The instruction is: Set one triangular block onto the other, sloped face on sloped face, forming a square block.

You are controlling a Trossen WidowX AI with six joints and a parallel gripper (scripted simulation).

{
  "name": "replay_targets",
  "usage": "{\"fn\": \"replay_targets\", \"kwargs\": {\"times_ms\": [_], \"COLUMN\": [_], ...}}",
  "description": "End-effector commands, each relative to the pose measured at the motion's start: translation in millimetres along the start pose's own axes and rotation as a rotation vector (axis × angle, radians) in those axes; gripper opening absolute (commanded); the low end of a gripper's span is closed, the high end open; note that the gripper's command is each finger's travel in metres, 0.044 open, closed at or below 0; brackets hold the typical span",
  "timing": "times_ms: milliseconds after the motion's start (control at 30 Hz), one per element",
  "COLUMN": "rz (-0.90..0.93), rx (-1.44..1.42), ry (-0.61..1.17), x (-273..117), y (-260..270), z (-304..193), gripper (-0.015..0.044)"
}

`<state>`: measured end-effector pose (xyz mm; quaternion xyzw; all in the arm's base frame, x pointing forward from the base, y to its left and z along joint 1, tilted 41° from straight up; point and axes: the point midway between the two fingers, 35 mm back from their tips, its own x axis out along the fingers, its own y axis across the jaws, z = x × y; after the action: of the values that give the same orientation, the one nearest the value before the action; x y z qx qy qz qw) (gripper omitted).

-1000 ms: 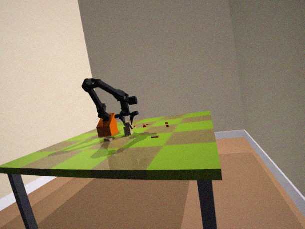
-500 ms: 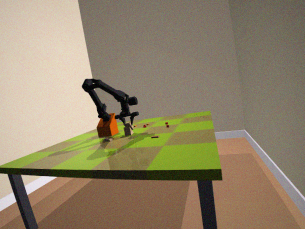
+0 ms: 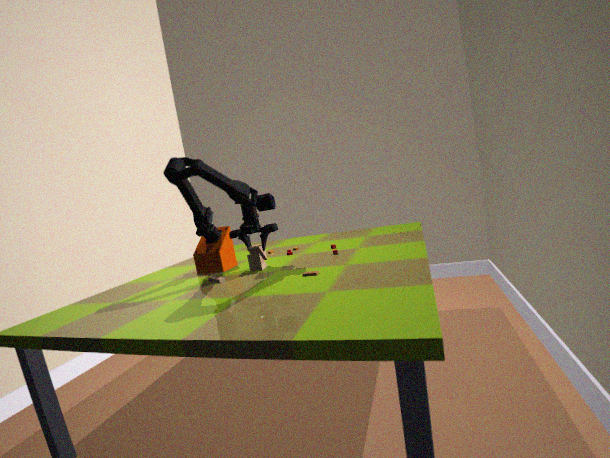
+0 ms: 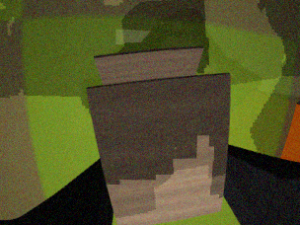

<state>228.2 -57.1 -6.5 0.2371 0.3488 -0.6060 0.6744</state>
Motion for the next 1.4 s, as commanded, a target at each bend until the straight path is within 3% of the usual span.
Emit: {"fn": "replay_targets", "kwargs": {"times_ms": [0,1367], "rz": [0.001,0.001], "rx": [-0.005,-0.006], "ry": [-0.005,-0.007], "x": [1.5,21.3], "y": [0.2,0.3], "z": [1.3,9.4], "gripper": [0.0000,0.0000]}}
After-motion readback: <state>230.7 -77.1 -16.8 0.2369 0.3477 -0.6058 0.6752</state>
